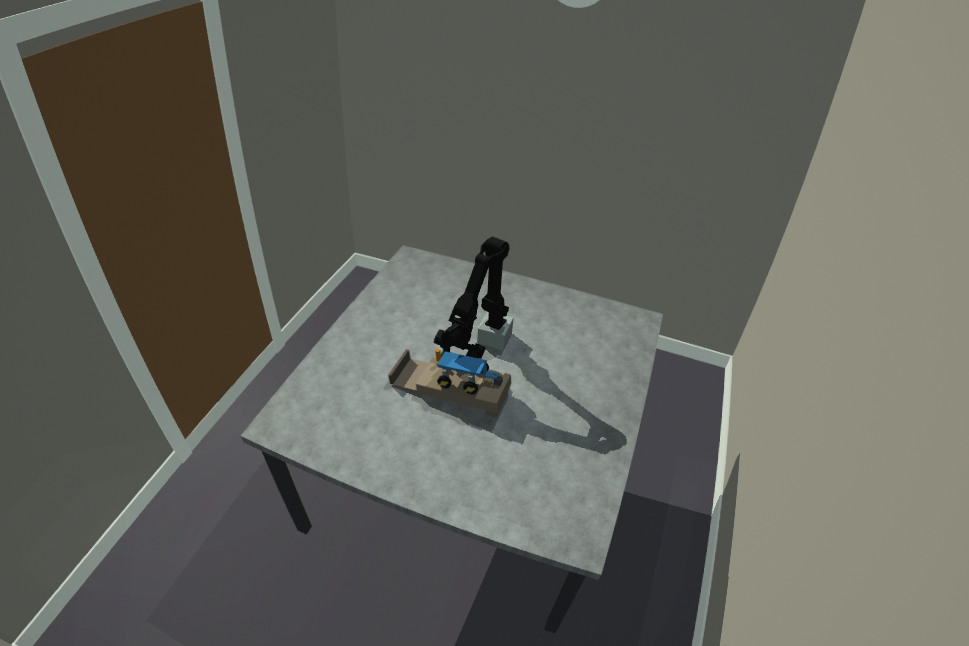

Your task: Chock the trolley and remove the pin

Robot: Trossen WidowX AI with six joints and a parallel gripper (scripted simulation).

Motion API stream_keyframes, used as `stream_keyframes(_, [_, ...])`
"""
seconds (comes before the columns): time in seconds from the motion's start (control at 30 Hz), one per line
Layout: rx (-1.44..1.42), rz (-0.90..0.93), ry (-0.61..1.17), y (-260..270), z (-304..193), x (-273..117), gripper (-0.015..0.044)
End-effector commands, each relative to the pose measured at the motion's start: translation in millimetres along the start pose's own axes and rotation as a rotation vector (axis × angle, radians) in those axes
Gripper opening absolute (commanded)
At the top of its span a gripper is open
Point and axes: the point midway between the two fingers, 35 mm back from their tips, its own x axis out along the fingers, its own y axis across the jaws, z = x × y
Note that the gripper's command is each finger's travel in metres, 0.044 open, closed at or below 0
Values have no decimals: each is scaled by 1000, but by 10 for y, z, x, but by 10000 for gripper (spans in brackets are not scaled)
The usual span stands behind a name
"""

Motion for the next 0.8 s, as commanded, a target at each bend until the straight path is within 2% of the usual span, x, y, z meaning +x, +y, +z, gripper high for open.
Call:
stream_keyframes(0.0, [0, 0, 0, 1, -2, -2, 340])
stream_keyframes(0.33, [2, 4, -4, 26, 22, -214, 340])
stream_keyframes(0.47, [2, 4, -5, 35, 30, -302, 440])
stream_keyframes(0.77, [3, 4, -5, 74, 51, -594, 440])
